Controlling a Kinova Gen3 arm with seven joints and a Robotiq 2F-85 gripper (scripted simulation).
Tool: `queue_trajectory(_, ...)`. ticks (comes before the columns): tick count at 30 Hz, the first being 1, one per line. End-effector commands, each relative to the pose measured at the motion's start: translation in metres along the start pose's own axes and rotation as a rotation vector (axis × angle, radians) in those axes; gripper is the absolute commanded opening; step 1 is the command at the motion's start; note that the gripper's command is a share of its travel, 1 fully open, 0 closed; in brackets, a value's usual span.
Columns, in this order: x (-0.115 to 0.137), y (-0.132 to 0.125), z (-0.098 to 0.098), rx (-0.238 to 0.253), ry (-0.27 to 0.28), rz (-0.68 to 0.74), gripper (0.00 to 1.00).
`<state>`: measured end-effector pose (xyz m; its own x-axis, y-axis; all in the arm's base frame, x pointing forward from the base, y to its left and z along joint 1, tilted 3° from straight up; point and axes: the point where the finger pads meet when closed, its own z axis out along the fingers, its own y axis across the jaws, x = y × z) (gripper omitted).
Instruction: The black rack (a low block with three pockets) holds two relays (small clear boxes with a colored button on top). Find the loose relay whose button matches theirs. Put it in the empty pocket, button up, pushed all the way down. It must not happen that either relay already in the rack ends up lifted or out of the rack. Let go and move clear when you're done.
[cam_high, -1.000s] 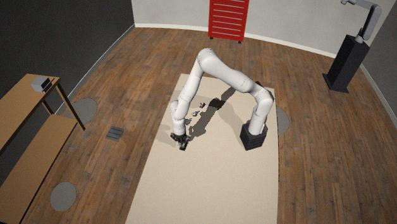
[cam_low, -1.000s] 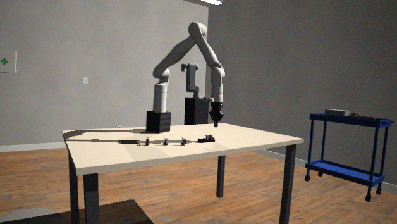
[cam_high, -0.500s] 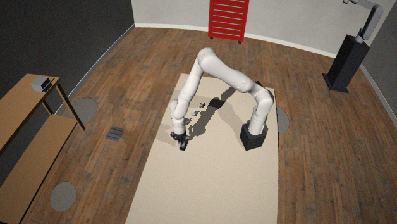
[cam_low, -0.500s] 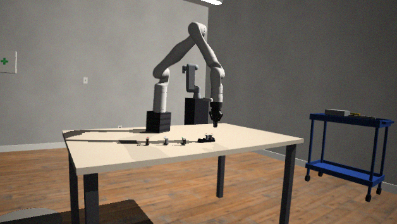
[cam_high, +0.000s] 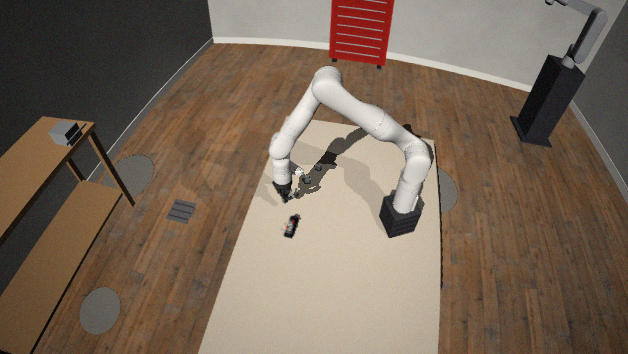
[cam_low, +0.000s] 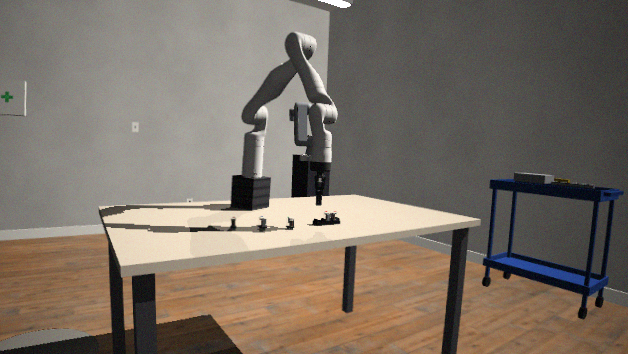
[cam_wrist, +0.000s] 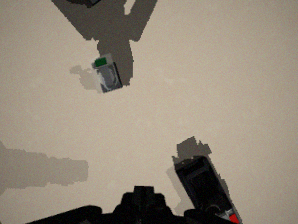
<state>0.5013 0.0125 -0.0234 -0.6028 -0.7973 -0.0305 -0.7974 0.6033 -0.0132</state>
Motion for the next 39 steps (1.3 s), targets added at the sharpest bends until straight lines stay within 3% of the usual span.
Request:
queue_trajectory(1, 0.031, -0.028, 0.001, 0.001, 0.002, 0.110, 0.00)
queue_trajectory(13, 0.135, -0.093, 0.002, 0.000, 0.000, 0.532, 0.00)
queue_trajectory(15, 0.135, -0.093, 0.002, 0.000, 0.000, 0.532, 0.00)
queue_trajectory(17, 0.165, -0.106, 0.002, 0.001, -0.003, 0.646, 0.00)
queue_trajectory(26, 0.248, -0.133, 0.001, 0.004, -0.011, 0.939, 0.00)
queue_trajectory(29, 0.260, -0.135, 0.001, 0.005, -0.012, 0.977, 0.00)
queue_trajectory(39, 0.261, -0.135, 0.001, 0.005, -0.012, 0.980, 0.00)
